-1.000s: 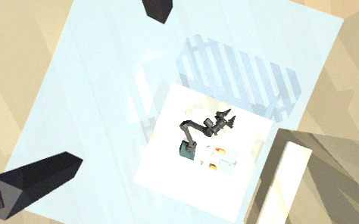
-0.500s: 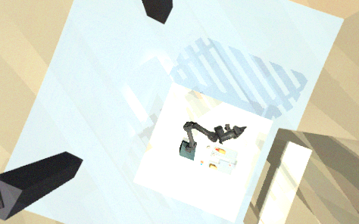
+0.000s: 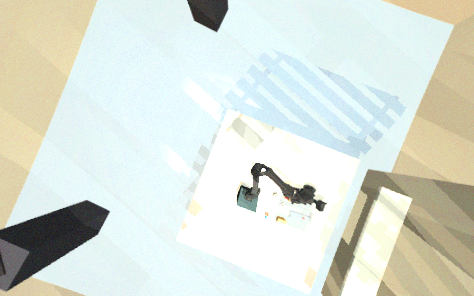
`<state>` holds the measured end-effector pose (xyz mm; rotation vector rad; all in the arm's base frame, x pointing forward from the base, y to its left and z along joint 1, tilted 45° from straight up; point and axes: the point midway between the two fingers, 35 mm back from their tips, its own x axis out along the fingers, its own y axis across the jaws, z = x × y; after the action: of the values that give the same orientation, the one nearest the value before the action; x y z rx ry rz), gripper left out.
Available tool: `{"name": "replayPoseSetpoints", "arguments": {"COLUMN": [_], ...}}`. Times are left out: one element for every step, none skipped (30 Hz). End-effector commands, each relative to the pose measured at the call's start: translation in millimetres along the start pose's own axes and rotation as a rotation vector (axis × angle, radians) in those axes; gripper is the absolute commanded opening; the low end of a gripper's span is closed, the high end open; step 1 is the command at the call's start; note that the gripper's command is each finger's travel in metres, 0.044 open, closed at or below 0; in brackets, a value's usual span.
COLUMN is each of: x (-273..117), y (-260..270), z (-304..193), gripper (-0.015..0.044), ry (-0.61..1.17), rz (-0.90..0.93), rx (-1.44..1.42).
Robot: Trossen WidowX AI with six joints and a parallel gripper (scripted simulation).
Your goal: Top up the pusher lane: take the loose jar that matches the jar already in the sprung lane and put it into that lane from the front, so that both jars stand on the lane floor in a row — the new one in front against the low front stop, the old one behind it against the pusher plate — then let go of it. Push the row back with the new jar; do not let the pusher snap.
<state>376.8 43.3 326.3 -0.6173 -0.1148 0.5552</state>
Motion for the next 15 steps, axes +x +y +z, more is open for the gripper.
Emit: {"name": "replayPoseSetpoints", "arguments": {"x": [10.5, 10.9, 10.5, 9.3, 7.5, 5.1, 2.0, -1.7, -6.0, -10.9, -16.4, -22.3, -28.8, -35.7, -43.0], "y": [43.4, 54.7, 66.4, 78.1, 89.3, 100.6, 112.0, 123.6, 135.1, 146.8, 158.3, 169.8, 181.1, 192.2, 203.0], "z": [-60.3, -73.4, -85.9, -97.4, -107.7, -117.2, -126.1, -134.4, -142.0, -148.9, -155.1, -160.5, -165.1, -168.9, -171.9], "gripper": [0.0440, 0.0440, 0.0440, 0.0440, 0.0440, 0.0440, 0.0440, 0.0440, 0.0440, 0.0440, 0.0440, 0.0440, 0.0440, 0.0440, 0.0440], "ry": [0.180, 0.226, 0.273, 0.320, 0.364, 0.409, 0.455, 0.501, 0.549, 0.598, 0.648, 0.699, 0.751, 0.805, 0.859], "rz": [0.159, 0.195, 0.230, 0.264, 0.295, 0.326, 0.356, 0.386, 0.416, 0.445, 0.474, 0.502, 0.530, 0.558, 0.585], "rx": [0.264, 0.326, 0.389, 0.450, 0.507, 0.565, 0.622, 0.680, 0.737, 0.795, 0.853, 0.912, 0.970, 1.029, 1.087]}}
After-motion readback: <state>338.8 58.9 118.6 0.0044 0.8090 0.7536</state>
